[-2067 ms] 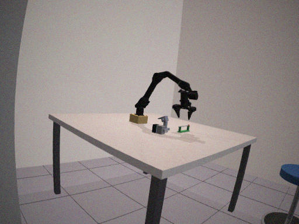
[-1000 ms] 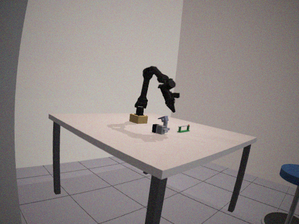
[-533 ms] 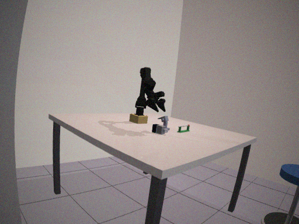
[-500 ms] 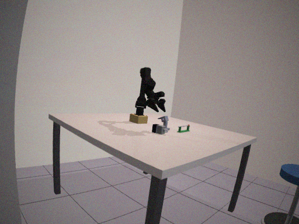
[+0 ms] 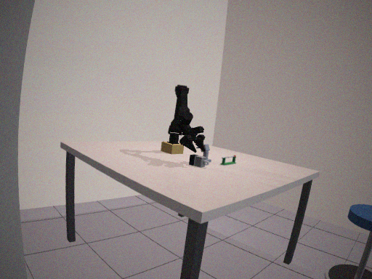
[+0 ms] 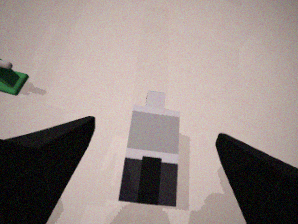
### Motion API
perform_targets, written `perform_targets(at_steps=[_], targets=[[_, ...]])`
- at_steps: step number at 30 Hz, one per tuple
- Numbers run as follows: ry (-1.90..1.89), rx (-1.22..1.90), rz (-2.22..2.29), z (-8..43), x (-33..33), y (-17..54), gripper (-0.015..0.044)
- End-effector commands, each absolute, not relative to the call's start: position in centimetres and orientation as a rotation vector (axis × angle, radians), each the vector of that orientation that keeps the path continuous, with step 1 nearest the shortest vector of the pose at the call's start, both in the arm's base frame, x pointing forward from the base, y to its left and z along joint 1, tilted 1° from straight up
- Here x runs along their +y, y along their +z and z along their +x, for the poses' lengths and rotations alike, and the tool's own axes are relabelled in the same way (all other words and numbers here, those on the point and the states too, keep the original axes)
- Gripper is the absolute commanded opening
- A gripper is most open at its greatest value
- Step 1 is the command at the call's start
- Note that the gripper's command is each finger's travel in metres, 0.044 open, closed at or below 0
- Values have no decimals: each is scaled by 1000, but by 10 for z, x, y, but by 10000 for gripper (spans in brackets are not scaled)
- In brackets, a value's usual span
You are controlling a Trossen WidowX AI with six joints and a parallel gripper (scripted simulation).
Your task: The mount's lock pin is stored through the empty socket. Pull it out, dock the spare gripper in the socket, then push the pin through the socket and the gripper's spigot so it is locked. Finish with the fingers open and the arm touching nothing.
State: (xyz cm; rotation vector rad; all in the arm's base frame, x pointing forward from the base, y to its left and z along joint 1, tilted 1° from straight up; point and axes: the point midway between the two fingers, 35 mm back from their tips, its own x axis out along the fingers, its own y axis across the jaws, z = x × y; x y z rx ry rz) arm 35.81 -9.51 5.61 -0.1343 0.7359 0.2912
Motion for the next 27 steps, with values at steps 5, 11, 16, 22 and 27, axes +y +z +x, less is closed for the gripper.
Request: perform_targets(at_steps=[5,11,16,22,27], targets=[[286,741,-130,359,-96,42,440],[286,741,-130,360,-96,33,440],[286,741,-130,360,-97,24,440],[286,741,-130,360,-97,14,440],[286,741,-130,360,-97,6,440]])
